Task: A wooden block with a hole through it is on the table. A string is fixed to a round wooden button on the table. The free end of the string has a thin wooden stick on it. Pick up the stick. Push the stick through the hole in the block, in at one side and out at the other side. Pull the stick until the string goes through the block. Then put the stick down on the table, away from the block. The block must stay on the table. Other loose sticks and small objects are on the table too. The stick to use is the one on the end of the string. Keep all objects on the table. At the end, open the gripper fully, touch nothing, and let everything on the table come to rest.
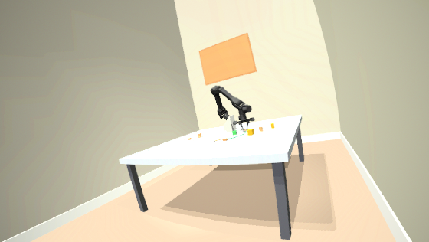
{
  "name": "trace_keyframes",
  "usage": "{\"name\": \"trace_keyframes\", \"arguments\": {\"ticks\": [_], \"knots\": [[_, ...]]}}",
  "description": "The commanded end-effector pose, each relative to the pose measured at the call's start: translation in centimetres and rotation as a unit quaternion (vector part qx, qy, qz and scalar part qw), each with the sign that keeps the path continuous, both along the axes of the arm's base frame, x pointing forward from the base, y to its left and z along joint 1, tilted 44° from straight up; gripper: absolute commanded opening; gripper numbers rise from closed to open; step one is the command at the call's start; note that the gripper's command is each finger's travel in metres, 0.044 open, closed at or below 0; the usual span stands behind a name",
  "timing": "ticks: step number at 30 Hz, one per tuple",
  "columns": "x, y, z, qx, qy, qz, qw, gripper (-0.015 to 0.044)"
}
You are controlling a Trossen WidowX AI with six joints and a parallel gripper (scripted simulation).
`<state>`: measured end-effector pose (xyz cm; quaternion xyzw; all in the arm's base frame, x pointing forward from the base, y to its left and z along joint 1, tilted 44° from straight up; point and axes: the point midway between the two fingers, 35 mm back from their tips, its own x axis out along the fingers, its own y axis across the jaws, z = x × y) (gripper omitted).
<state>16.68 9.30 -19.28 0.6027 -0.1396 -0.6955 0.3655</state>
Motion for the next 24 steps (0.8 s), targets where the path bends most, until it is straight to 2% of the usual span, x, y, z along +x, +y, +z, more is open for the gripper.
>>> {"name": "trace_keyframes", "arguments": {"ticks": [1,5,10,24], "knots": [[-0.16,-0.39,-0.17,-0.003,0.002,0.002,1.0,0.0124],[-0.16,-0.39,-0.17,-0.003,0.002,0.002,1.0,0.0124],[-0.11,-0.23,-0.12,-0.002,0.001,0.0,1.0,0.0],[-0.06,0.29,0.35,-0.001,0.001,0.0,1.0,0.0]]}}
